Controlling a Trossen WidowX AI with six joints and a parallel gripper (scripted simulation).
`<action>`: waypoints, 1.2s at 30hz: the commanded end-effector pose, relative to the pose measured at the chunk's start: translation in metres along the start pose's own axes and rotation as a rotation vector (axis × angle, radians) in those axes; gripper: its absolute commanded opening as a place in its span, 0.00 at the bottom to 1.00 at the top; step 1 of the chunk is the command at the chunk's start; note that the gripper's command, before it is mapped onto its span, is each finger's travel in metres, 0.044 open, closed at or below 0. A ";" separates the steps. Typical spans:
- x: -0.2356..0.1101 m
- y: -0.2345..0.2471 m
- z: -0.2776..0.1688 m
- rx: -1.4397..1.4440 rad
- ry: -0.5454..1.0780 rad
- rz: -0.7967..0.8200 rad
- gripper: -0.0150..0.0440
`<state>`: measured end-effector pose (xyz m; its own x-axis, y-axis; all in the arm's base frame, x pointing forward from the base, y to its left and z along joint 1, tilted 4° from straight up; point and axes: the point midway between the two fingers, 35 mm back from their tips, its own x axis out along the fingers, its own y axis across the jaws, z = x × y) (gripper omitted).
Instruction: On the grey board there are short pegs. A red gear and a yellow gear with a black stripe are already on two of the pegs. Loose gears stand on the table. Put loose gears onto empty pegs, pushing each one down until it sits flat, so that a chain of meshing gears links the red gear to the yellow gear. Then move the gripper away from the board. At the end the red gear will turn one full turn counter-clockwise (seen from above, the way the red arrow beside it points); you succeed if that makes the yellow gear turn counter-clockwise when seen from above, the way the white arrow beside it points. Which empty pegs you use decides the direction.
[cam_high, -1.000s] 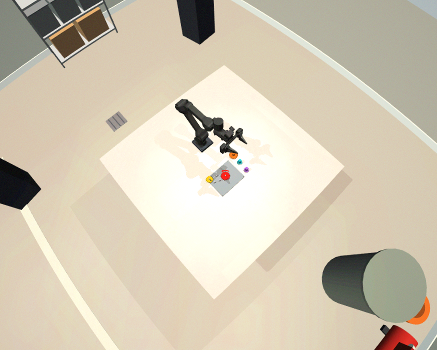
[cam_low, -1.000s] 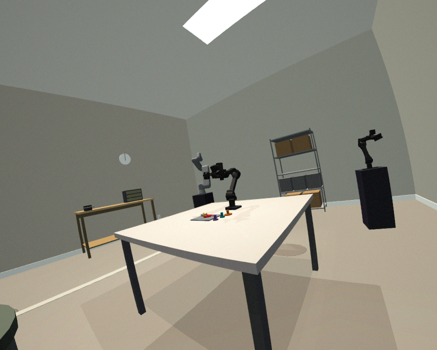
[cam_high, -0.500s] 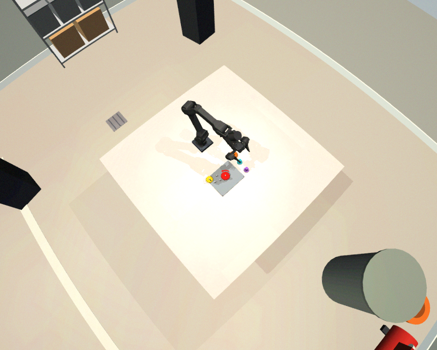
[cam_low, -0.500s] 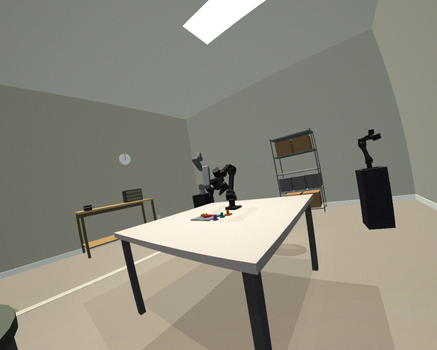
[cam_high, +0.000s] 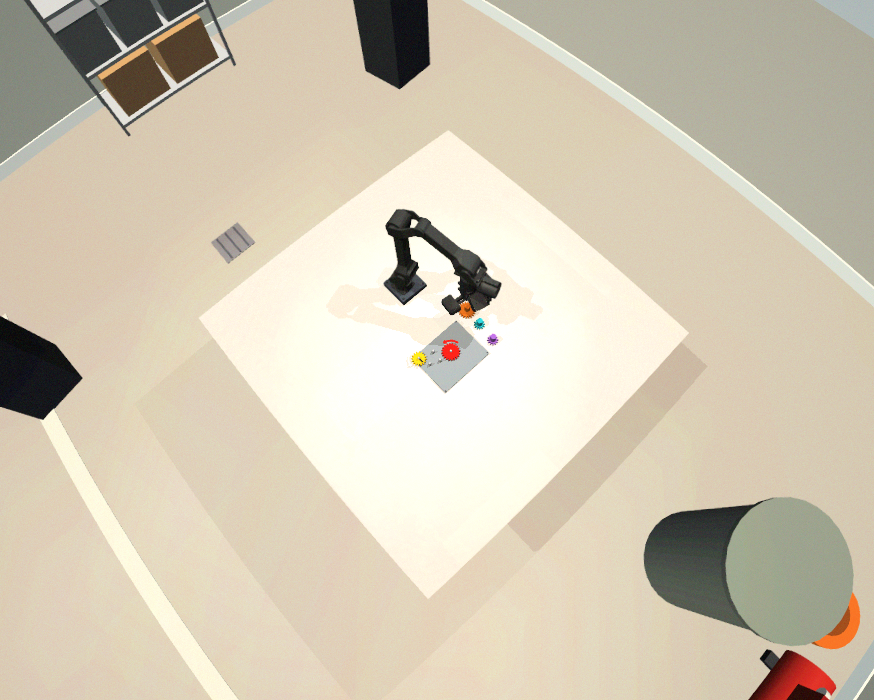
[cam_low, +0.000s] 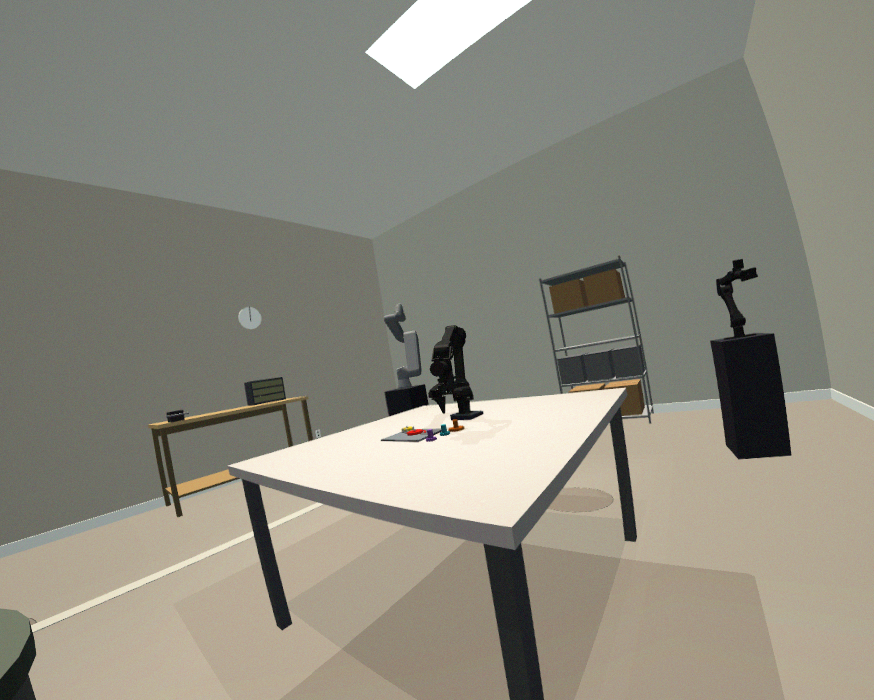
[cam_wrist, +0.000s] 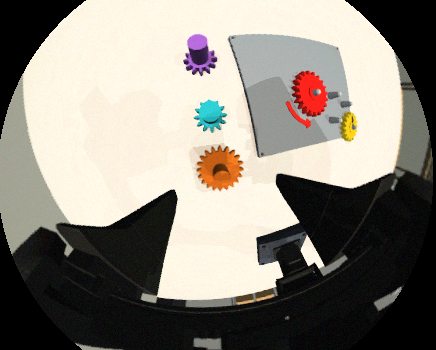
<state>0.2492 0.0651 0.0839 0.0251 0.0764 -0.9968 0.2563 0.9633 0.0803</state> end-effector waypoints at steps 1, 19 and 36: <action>-0.001 0.001 -0.004 0.014 0.030 -0.007 1.00; 0.028 0.002 -0.005 0.014 0.030 -0.006 1.00; 0.042 0.002 -0.006 0.014 0.030 -0.006 0.87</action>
<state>0.2447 0.0708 0.0432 -0.0040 0.0722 -0.9974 0.2663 0.9615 0.0686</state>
